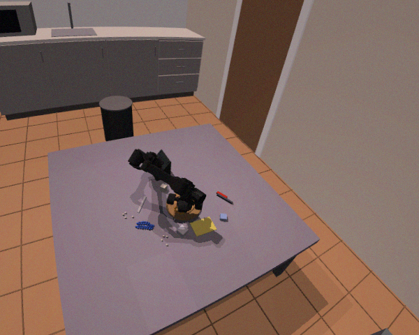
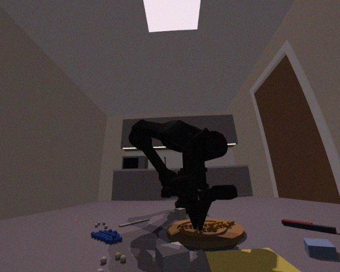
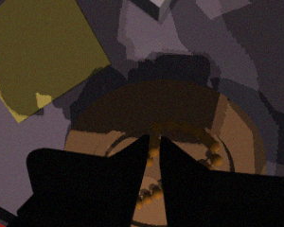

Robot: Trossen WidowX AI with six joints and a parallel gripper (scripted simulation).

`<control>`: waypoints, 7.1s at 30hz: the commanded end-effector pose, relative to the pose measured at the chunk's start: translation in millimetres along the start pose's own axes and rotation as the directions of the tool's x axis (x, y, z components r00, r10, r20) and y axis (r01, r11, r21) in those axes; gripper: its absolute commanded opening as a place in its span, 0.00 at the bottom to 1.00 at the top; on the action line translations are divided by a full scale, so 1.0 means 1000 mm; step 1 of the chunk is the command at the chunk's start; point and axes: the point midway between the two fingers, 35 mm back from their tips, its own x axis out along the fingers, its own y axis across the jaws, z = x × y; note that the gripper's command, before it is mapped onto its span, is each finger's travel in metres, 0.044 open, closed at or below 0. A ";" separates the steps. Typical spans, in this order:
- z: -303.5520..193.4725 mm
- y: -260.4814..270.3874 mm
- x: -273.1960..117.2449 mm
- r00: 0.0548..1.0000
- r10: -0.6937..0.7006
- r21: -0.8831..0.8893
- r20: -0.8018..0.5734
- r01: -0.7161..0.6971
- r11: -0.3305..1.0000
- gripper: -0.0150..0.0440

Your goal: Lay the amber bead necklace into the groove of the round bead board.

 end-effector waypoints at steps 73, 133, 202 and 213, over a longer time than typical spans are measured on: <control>-0.003 0.012 -0.032 1.000 0.002 0.125 0.001 -0.002 0.992 0.46; -0.002 0.012 0.005 1.000 0.005 0.134 0.000 -0.005 0.991 0.25; 0.004 0.022 -0.001 1.000 0.002 0.126 0.002 -0.002 0.992 1.00; 0.004 0.022 -0.001 1.000 0.002 0.126 0.002 -0.002 0.992 1.00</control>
